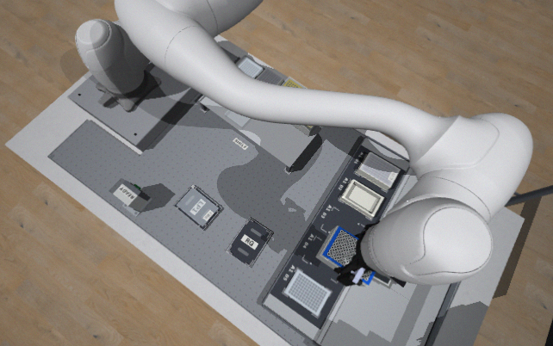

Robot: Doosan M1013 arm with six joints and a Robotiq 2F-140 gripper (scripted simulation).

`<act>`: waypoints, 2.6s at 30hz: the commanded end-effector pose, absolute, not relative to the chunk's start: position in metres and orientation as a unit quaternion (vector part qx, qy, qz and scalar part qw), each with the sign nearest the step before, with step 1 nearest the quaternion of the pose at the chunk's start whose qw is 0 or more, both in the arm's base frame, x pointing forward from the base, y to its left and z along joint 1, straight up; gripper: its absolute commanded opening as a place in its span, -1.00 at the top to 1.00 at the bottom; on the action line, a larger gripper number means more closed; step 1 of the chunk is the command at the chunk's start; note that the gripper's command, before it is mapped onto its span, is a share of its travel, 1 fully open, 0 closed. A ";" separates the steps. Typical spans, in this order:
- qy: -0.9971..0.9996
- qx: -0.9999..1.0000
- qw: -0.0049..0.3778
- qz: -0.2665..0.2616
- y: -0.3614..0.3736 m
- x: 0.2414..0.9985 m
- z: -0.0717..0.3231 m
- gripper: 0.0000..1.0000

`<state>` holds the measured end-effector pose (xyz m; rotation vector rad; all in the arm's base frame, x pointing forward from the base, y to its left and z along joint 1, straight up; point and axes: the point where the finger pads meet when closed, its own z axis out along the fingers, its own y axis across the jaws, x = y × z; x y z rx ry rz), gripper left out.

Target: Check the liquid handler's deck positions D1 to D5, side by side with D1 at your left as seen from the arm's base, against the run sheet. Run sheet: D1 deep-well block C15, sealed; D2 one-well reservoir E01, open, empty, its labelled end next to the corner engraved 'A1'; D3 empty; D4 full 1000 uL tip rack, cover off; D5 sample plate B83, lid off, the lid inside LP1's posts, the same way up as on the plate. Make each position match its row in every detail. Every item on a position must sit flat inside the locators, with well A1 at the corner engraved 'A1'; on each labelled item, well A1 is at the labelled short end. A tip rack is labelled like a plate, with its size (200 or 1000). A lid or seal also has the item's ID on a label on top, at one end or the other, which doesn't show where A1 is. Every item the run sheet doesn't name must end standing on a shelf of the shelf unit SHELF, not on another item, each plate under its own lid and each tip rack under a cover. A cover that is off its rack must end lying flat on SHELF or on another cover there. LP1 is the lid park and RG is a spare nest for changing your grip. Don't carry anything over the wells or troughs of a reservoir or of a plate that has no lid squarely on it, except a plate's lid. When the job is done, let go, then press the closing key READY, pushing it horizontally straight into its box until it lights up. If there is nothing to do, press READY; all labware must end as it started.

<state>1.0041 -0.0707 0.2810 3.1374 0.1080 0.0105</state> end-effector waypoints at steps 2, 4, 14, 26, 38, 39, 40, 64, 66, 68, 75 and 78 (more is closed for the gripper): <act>0.034 0.999 0.001 0.004 -0.071 1.004 0.283 0.80; 0.034 0.999 0.001 0.004 -0.071 1.004 0.283 0.80; 0.034 0.999 0.001 0.004 -0.072 0.964 0.282 0.80; 0.034 0.999 0.001 0.004 -0.075 0.904 0.282 0.80; 0.034 0.999 0.001 0.004 -0.077 0.854 0.282 0.80; 0.034 0.999 0.001 0.004 -0.077 0.849 0.281 0.80; 0.034 0.999 0.001 0.004 -0.077 0.844 0.281 0.80; 0.034 0.999 0.001 0.004 -0.077 0.852 0.281 0.80; 0.034 0.999 0.001 0.004 -0.077 0.862 0.282 0.80; 0.034 0.999 0.001 0.004 -0.076 0.872 0.282 0.80; 0.034 0.999 0.001 0.004 -0.075 0.907 0.282 0.80; 0.034 0.999 0.001 0.004 -0.074 0.922 0.282 0.80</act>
